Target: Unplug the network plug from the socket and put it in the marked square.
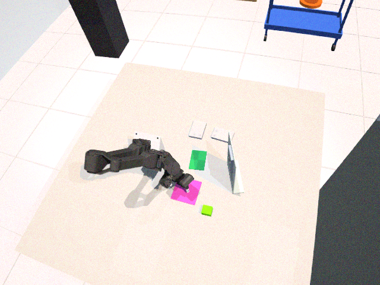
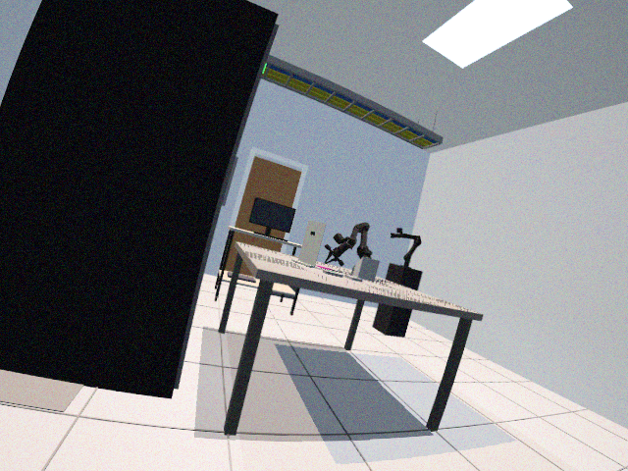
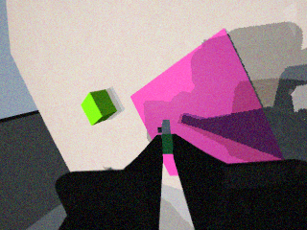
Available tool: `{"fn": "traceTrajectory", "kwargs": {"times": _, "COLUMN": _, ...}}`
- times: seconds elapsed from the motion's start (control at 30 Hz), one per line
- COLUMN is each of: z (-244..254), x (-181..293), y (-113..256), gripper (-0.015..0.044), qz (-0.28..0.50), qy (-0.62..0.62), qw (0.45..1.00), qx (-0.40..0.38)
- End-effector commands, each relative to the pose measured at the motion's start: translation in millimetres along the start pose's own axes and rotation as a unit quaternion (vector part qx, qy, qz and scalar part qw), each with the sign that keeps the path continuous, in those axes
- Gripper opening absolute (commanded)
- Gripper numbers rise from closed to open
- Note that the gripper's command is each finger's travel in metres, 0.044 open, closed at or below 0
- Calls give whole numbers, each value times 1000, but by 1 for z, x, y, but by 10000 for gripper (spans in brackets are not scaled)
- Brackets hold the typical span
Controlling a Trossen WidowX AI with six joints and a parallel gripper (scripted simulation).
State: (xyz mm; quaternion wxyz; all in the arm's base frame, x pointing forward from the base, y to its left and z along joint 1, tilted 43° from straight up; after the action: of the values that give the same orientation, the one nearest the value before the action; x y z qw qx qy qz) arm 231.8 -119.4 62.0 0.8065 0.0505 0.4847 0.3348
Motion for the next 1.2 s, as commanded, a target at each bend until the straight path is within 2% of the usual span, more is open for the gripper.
{"fn": "traceTrajectory", "kwargs": {"times": 0.0, "z": -4, "x": 1, "y": -3, "gripper": 0, "qz": 2, "qy": 5, "qw": 1000, "qx": 1}}
{"fn": "traceTrajectory", "kwargs": {"times": 1.0, "z": -10, "x": -1, "y": -11, "gripper": 0, "qz": -2, "qy": 3, "qw": 1000, "qx": -1}}
{"fn": "traceTrajectory", "kwargs": {"times": 1.17, "z": -10, "x": -1, "y": -11, "gripper": 131, "qz": -2, "qy": 3, "qw": 1000, "qx": -1}}
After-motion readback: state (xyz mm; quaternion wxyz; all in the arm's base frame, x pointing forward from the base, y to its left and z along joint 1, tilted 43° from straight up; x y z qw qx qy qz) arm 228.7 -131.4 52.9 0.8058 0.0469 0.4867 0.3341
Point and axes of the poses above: the point midway between the two fingers, 35 mm back from their tips, its own y axis back along the fingers, its own z axis across the jaws, x = y × z, the point moved 1 cm from there along y, back along the fingers, and after that the axes turned 15 degrees about y, right-handed, at the moved point
